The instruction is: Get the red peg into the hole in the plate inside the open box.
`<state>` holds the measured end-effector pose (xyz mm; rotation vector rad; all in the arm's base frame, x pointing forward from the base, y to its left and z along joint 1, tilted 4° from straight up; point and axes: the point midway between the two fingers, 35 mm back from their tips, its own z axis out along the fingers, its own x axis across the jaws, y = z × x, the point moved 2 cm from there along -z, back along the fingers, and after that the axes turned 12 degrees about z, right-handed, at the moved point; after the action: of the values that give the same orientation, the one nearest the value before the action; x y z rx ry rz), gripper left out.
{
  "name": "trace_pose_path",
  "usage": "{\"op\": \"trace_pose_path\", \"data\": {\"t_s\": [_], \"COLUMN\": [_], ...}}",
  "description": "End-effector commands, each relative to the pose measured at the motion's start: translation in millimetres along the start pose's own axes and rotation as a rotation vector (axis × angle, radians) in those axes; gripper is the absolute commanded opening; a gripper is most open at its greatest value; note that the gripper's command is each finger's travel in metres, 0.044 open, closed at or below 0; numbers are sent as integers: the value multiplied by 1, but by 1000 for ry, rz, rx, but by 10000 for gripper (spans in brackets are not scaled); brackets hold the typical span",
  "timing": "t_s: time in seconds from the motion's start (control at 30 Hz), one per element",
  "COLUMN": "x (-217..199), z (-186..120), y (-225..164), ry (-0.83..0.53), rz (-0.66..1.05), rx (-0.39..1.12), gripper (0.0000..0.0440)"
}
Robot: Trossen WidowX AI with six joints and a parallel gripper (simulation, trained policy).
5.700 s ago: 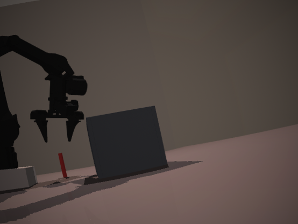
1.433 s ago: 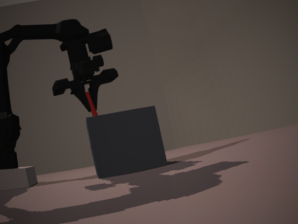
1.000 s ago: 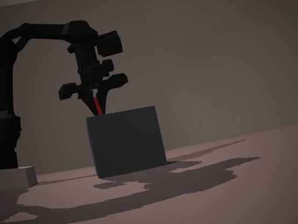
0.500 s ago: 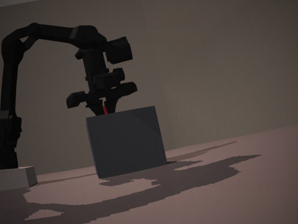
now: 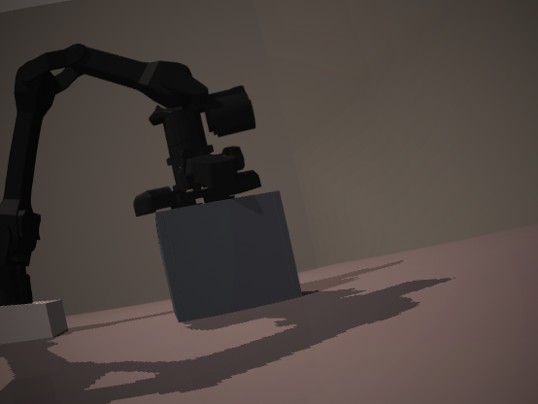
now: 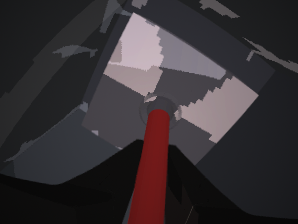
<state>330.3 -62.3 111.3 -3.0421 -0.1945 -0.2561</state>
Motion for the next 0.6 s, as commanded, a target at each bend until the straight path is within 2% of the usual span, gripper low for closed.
{"op": "trace_pose_path", "data": {"t_s": [0.0,0.17,0.3,0.37,0.57], "x": [-1,-3,-5,-4,-2], "z": [10,17,22,23,12], "y": [-1,-1,-1,0,7], "ry": [-17,-40,-63,-67,-69], "rz": [-23,-44,-57,-59,-61], "rx": [8,5,13,16,23], "gripper": [0,18,114,147,149]}}
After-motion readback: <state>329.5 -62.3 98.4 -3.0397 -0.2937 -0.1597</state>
